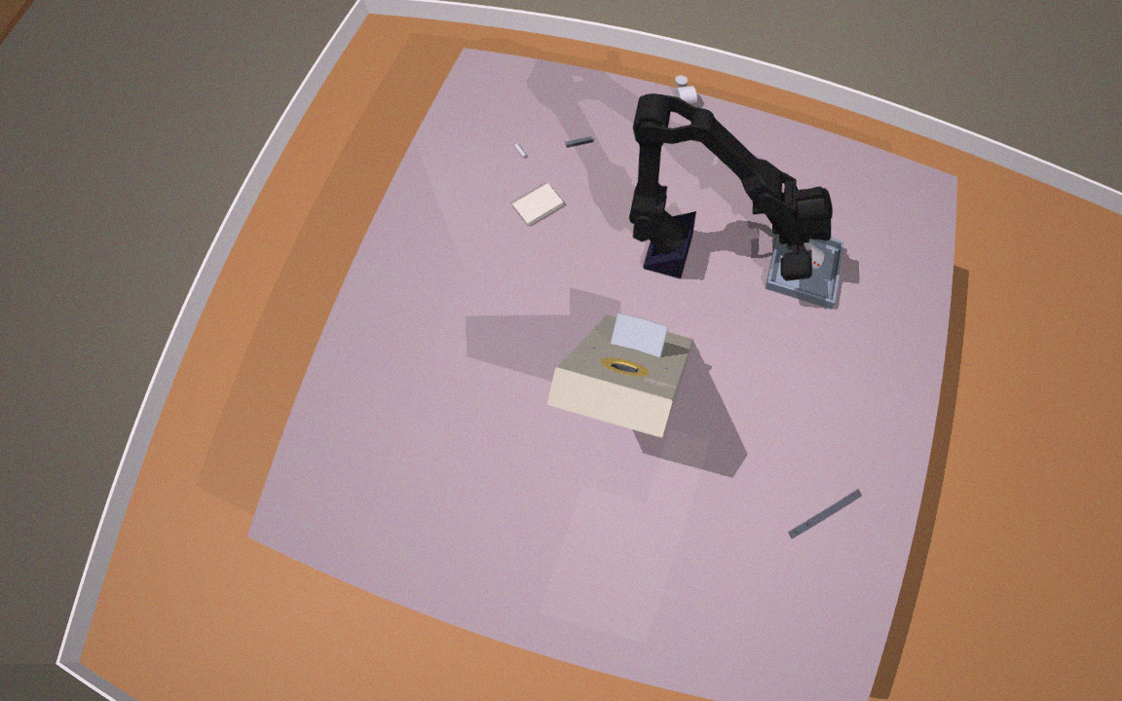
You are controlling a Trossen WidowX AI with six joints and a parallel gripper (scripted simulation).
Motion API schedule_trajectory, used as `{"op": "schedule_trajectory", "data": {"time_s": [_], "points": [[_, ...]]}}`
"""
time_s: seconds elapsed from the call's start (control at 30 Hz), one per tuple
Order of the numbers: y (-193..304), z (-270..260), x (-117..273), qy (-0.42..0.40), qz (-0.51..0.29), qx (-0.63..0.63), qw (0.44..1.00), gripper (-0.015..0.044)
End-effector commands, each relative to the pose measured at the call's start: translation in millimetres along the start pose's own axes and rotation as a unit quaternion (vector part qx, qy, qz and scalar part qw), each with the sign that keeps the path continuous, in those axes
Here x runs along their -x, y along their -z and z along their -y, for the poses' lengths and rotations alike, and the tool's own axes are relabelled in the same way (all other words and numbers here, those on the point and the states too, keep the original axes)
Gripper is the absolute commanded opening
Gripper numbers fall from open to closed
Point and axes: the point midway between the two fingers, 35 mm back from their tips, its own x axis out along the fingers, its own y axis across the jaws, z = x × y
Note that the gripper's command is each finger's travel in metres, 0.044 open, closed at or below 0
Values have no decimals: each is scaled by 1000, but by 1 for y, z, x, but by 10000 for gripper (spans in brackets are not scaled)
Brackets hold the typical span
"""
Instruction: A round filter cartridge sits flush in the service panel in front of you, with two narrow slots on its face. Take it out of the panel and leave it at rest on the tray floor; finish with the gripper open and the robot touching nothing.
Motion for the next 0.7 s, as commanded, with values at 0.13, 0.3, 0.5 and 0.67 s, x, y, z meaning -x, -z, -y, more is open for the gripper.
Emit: {"op": "schedule_trajectory", "data": {"time_s": [0.13,0.3,0.5,0.67], "points": [[8,0,-10,0,-1,0,1000,53],[8,0,-10,0,-1,0,1000,184],[8,0,-10,0,-1,0,1000,341],[8,0,-10,0,-1,0,1000,440]]}}
